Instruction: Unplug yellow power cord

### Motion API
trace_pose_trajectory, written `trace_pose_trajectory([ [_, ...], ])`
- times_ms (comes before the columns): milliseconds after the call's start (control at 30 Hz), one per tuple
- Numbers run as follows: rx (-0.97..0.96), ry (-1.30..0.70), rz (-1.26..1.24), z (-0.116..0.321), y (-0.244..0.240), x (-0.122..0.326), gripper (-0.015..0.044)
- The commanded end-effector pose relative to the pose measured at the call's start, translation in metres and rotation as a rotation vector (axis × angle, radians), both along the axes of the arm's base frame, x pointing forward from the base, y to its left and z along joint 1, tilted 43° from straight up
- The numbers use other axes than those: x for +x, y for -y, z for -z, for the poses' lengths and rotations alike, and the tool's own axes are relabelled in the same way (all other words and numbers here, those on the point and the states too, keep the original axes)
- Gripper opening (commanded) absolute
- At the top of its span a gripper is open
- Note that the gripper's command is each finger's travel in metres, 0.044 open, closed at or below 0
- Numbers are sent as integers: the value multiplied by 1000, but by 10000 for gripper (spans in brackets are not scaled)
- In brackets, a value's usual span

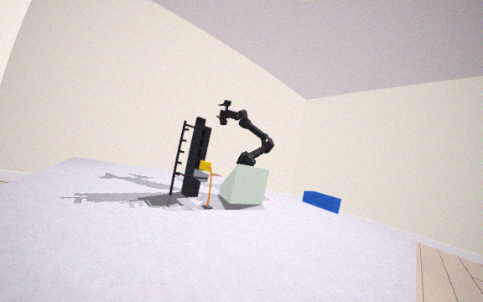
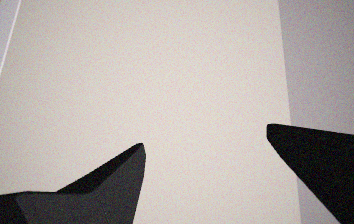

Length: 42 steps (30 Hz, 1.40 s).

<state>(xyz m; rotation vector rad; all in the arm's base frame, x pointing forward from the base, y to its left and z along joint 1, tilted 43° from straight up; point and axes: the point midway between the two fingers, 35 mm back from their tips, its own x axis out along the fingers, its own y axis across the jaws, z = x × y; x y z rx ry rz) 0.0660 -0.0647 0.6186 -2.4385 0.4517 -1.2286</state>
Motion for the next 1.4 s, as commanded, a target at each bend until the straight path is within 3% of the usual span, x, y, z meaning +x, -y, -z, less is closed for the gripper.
trace_pose_trajectory([
  [0,1,-1,-2,0,0,1,374],
  [267,101,-81,-165,16,-4,55,164],
  [800,423,-330,-532,85,-48,183,160],
  [1367,846,-624,-763,192,-135,271,160],
])
